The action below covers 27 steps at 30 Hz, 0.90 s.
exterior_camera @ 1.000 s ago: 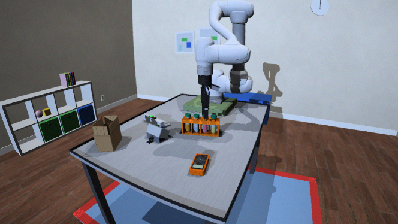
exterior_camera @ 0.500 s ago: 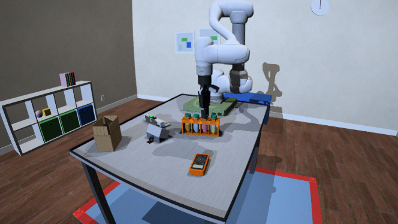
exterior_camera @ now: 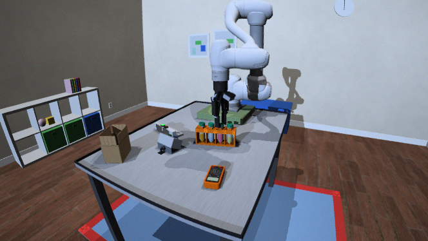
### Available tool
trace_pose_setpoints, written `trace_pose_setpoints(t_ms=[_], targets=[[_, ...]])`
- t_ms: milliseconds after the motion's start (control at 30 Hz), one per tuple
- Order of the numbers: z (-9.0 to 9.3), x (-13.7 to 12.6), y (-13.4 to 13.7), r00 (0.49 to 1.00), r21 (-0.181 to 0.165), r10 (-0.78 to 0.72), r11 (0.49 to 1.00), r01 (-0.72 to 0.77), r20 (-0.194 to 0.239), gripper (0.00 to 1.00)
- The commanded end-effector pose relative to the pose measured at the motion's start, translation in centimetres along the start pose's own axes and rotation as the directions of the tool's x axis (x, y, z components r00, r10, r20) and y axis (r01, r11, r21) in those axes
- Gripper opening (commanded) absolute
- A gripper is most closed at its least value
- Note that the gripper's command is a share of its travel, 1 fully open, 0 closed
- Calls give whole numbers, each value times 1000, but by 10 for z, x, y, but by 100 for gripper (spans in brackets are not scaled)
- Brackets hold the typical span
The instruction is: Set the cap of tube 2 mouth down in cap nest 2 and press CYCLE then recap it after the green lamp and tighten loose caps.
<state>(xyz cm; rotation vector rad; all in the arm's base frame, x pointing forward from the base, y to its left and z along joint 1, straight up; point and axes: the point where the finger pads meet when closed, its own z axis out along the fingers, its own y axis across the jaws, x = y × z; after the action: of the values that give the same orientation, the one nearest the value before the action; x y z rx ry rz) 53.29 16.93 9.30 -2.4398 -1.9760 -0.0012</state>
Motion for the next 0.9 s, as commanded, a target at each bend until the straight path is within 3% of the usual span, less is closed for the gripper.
trace_pose_setpoints(t_ms=[0,167,267,433,500,567,700,867], targets=[[1,1,0,1000,-2,1,1000,-1,1,41],[1,1,0,1000,-2,1,1000,-1,1,41],[2,1,0,968,-3,-252,968,252,2,41],[2,0,0,833,-1,-553,833,553,0,41],[2,0,0,833,-1,-553,833,553,0,41],[2,0,0,716,0,-698,716,698,-1,41],[2,0,0,541,0,-841,541,841,-1,41],[2,0,0,541,0,-841,541,841,-1,41]])
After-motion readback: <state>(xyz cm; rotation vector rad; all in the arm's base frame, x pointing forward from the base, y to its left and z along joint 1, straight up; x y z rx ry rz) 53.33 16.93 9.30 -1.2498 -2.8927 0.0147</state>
